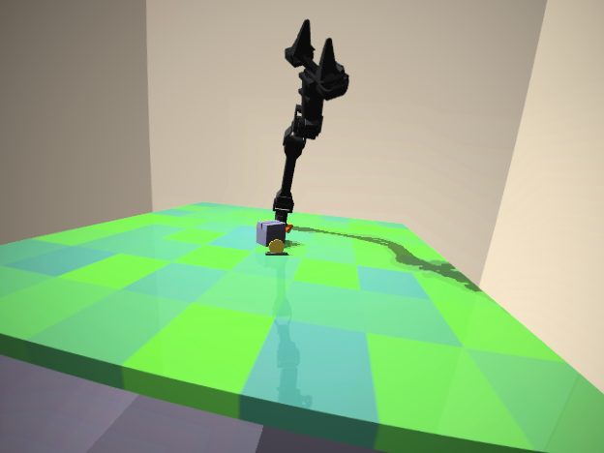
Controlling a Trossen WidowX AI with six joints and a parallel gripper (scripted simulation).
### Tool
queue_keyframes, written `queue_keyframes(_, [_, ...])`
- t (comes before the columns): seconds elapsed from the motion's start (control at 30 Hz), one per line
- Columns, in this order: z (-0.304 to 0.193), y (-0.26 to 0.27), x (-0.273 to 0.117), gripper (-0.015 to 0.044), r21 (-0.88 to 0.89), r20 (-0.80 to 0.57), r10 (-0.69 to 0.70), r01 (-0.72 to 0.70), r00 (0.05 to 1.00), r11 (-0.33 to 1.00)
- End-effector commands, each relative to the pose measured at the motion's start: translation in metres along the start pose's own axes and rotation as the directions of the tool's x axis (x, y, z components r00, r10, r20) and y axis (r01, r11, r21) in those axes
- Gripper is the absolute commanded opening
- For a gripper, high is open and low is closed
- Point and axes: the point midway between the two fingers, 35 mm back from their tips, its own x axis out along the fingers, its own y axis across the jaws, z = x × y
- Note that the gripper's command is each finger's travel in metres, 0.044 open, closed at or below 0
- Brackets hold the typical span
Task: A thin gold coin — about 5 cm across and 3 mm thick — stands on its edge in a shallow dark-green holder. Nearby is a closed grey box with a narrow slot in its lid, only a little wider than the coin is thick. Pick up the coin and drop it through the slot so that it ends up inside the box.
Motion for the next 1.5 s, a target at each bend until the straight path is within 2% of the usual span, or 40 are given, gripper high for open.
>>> queue_keyframes(0.0, [-0.002,0.002,0.000,0.0374,0.011,-0.006,0.011,-0.011,1.000,1.000])
queue_keyframes(0.13, [-0.036,0.048,-0.005,0.0269,0.236,-0.124,0.223,-0.190,0.967,0.953])
queue_keyframes(0.27, [-0.078,0.096,-0.028,0.0164,0.515,-0.272,0.453,-0.268,0.849,0.814])
queue_keyframes(0.3, [-0.088,0.107,-0.037,0.0161,0.580,-0.308,0.503,-0.260,0.807,0.772])
queue_keyframes(0.43, [-0.127,0.142,-0.080,0.0161,0.783,-0.439,0.673,-0.114,0.596,0.612])
queue_keyframes(0.57, [-0.158,0.164,-0.137,0.0161,0.845,-0.534,0.779,0.167,0.328,0.509])
queue_keyframes(0.67, [-0.175,0.169,-0.184,0.0161,0.770,-0.575,0.812,0.407,0.106,0.492])
queue_keyframes(0.8, [-0.187,0.160,-0.252,0.0161,0.508,-0.578,0.791,0.672,-0.199,0.539])
queue_keyframes(0.9, [-0.187,0.144,-0.300,0.0161,0.216,-0.538,0.733,0.772,-0.417,0.598])
queue_keyframes(1.0, [-0.179,0.122,-0.342,0.0161,-0.096,-0.467,0.647,0.762,-0.602,0.640])
queue_keyframes(1.07, [-0.176,0.116,-0.351,0.0161,-0.171,-0.446,0.624,0.745,-0.642,0.645])
queue_keyframes(1.3, [-0.177,0.118,-0.352,0.0161,-0.171,-0.446,0.624,0.745,-0.642,0.645])
queue_keyframes(1.47, [-0.188,0.141,-0.373,0.0161,-0.171,-0.445,0.624,0.745,-0.642,0.645])
